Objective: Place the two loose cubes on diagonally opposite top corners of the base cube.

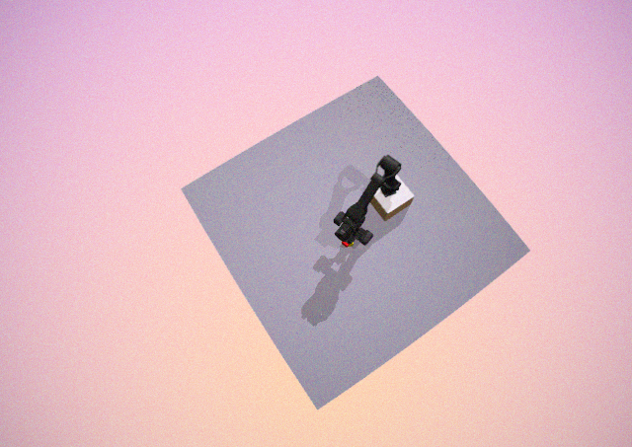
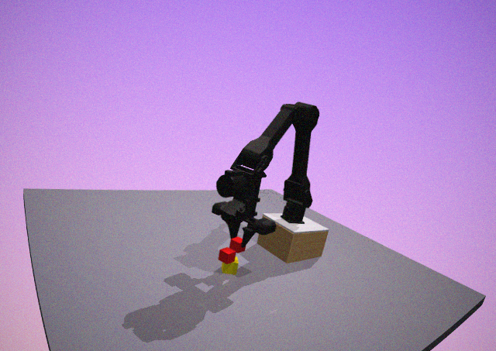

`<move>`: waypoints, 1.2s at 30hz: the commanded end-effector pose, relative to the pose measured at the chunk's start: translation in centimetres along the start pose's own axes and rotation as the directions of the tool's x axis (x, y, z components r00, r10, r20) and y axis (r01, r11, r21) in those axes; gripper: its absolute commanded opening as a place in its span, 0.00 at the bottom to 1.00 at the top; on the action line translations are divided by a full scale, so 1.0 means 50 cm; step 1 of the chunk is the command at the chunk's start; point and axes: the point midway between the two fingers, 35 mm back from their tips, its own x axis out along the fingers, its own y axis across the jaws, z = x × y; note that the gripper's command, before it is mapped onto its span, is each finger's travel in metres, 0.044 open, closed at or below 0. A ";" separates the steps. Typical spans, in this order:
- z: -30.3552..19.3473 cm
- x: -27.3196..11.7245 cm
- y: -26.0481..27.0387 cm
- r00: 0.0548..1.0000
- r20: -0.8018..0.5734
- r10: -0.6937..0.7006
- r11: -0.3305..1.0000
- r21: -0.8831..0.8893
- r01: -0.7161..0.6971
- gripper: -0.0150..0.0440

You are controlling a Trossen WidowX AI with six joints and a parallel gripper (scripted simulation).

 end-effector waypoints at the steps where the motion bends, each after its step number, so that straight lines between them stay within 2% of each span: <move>1: -0.002 0.017 0.001 1.000 -0.004 0.004 1.000 0.002 -0.004 0.43; 7: -0.002 0.040 0.001 1.000 -0.004 0.004 1.000 0.000 -0.004 0.43; 30: -0.002 0.044 0.001 1.000 -0.004 0.004 1.000 -0.002 -0.004 0.43; 34: -0.002 0.044 0.001 1.000 -0.004 0.004 1.000 -0.002 -0.004 0.60; 36: -0.002 0.044 0.001 1.000 -0.004 0.004 1.000 -0.002 -0.004 0.60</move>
